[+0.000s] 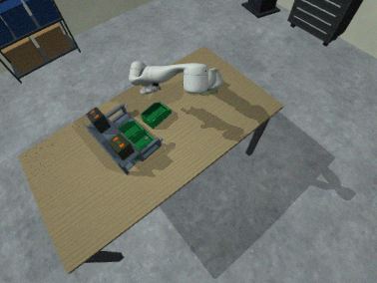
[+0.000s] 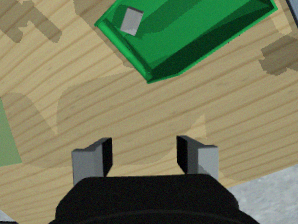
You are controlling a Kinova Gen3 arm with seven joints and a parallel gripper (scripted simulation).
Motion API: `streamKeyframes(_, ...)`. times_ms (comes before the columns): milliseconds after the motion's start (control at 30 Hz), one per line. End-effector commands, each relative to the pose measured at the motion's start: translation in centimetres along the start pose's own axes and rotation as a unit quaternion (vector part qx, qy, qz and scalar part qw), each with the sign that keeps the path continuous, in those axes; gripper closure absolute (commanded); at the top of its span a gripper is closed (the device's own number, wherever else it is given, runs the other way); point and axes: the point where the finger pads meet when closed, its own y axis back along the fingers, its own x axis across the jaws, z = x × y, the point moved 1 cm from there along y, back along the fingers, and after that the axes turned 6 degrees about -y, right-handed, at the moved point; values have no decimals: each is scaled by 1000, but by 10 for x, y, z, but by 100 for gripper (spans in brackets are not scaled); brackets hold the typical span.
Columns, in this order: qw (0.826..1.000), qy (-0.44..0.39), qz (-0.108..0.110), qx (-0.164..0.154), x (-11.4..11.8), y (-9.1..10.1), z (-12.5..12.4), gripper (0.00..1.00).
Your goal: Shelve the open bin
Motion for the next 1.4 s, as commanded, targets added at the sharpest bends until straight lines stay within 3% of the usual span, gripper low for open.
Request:
streamKeyframes(0,1000,-17,-4,8,-5,0,-1,0)
streamKeyframes(1367,997,-66,-10,38,-9,1,-11,0)
